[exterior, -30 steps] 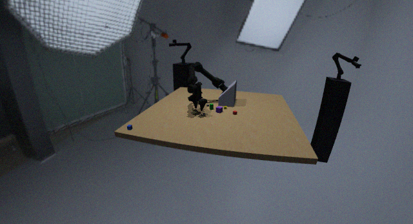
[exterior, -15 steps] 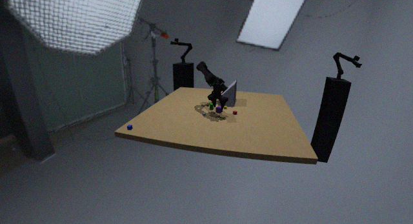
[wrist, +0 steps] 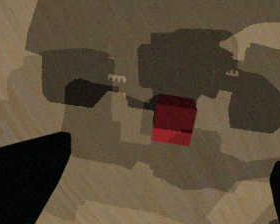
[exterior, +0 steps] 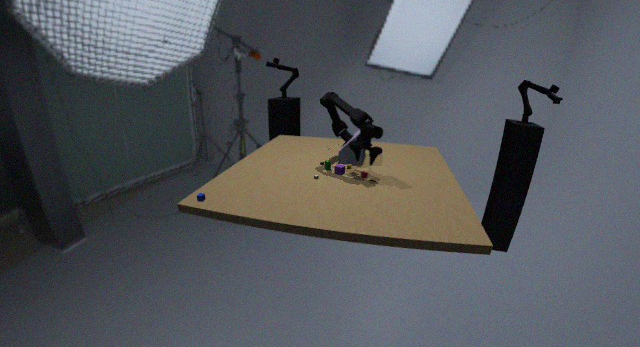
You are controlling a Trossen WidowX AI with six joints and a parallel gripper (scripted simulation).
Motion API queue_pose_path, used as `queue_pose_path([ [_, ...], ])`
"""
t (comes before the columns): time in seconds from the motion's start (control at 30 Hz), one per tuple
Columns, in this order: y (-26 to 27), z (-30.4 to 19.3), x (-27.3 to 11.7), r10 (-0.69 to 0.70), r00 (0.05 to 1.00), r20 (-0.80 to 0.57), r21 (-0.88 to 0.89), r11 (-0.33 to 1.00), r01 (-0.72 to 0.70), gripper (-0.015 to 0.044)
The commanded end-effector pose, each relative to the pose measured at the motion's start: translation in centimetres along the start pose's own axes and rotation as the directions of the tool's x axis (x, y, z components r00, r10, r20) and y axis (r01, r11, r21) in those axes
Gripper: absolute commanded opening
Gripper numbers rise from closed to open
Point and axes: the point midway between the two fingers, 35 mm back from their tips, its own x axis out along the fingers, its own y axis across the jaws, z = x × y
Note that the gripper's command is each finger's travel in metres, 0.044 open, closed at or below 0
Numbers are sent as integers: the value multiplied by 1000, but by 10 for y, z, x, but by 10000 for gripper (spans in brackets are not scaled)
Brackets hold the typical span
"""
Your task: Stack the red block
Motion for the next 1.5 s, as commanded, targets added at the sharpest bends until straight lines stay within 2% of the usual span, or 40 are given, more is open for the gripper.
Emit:
queue_pose_path([
  [0.0, 3, -9, -1, -10, 1000, 6, 14, 1000, 10, 440],
  [0.13, 2, -8, 5, -10, 1000, 6, 14, 1000, 10, 440],
  [0.33, 1, -8, 38, -11, 1000, 7, 14, 1000, 11, 440],
  [1.47, -2, -7, 72, -12, 1000, 8, 14, 1000, 12, 440],
])
